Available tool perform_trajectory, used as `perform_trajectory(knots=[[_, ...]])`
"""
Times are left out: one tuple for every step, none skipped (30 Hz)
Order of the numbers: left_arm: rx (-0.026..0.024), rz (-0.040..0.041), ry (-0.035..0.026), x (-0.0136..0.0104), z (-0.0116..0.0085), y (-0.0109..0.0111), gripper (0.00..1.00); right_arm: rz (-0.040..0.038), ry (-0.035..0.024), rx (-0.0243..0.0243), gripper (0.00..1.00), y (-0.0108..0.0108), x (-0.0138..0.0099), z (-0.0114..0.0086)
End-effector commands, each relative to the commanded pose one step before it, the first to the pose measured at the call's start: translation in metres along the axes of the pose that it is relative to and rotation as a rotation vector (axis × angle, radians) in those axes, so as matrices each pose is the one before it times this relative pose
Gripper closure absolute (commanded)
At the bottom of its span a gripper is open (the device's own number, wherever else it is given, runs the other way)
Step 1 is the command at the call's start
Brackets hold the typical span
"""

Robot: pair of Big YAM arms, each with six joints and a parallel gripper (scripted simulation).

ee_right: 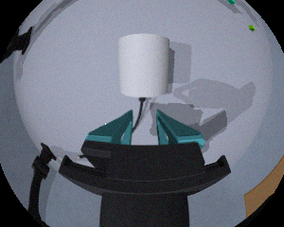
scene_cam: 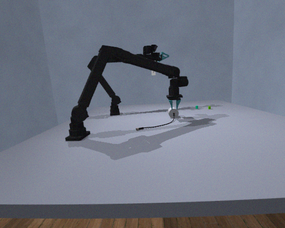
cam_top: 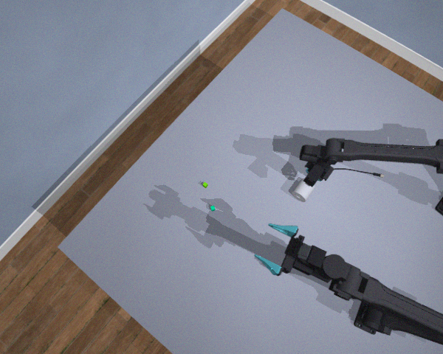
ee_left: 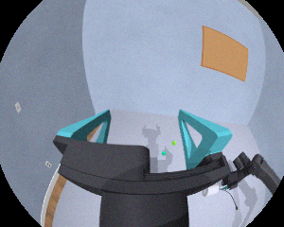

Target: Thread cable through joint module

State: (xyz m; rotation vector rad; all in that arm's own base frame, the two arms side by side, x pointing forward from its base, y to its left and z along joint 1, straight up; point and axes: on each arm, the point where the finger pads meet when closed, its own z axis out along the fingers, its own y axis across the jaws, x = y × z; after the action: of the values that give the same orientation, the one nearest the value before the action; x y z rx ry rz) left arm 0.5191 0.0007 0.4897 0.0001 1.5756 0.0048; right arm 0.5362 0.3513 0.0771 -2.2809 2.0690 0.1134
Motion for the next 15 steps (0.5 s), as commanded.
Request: perform_trajectory(knots=[[-0.00126, 0.01144, -0.01643, -0.01337, 0.00244, 0.00096, 0.04, 0.02891, -0.02082, 0.03254, 0.68, -0.00701, 0.01106, -0.01341], [0.0, 0.0, 0.0, 0.0, 0.0, 0.0, 0.04, 0.00433, -0.00594, 0.0043, 0.68, -0.00128, -0.00028, -0.00148], [0.0, 0.0, 0.0, 0.0, 0.0, 0.0, 0.04, 0.00548, -0.00617, 0.00213, 0.68, -0.0002, 0.00055, 0.0003], [0.0, 0.0, 0.0, 0.0, 0.0, 0.0, 0.04, 0.00673, -0.00823, 0.00389, 0.68, -0.00074, 0.00037, -0.00016], [0.0, 0.0, 0.0, 0.0, 0.0, 0.0, 0.04, 0.0072, -0.0091, 0.00261, 0.68, -0.00019, 0.00077, 0.0004], [0.0, 0.0, 0.0, 0.0, 0.0, 0.0, 0.04, 0.00803, -0.01056, 0.00284, 0.68, -0.00018, 0.00088, 0.00043], [0.0, 0.0, 0.0, 0.0, 0.0, 0.0, 0.04, 0.00882, -0.0132, 0.00532, 0.68, -0.00052, 0.00053, -0.00056], [0.0, 0.0, 0.0, 0.0, 0.0, 0.0, 0.04, 0.00961, -0.01349, 0.00326, 0.68, -0.00015, 0.00112, 0.00046], [0.0, 0.0, 0.0, 0.0, 0.0, 0.0, 0.04, 0.0, 0.0, 0.0, 0.68, 0.0, 0.0, 0.0], [0.0, 0.0, 0.0, 0.0, 0.0, 0.0, 0.04, 0.0, 0.0, 0.0, 0.68, 0.0, 0.0, 0.0], [0.0, 0.0, 0.0, 0.0, 0.0, 0.0, 0.04, 0.00852, -0.02093, 0.01423, 0.68, -0.0042, -0.00169, -0.00386], [0.0, 0.0, 0.0, 0.0, 0.0, 0.0, 0.04, 0.00606, -0.01045, -0.00664, 0.68, 0.0048, 0.00209, 0.0043], [0.0, 0.0, 0.0, 0.0, 0.0, 0.0, 0.04, 0.01174, -0.01784, 0.00384, 0.68, -0.00004, 0.00152, 0.00039], [0.0, 0.0, 0.0, 0.0, 0.0, 0.0, 0.04, 0.01236, -0.0193, 0.00399, 0.68, 0.0, 0.00165, 0.00033], [0.0, 0.0, 0.0, 0.0, 0.0, 0.0, 0.04, 0.01498, -0.02118, 0.00487, 0.68, 0.00012, 0.0021, -0.00036]])
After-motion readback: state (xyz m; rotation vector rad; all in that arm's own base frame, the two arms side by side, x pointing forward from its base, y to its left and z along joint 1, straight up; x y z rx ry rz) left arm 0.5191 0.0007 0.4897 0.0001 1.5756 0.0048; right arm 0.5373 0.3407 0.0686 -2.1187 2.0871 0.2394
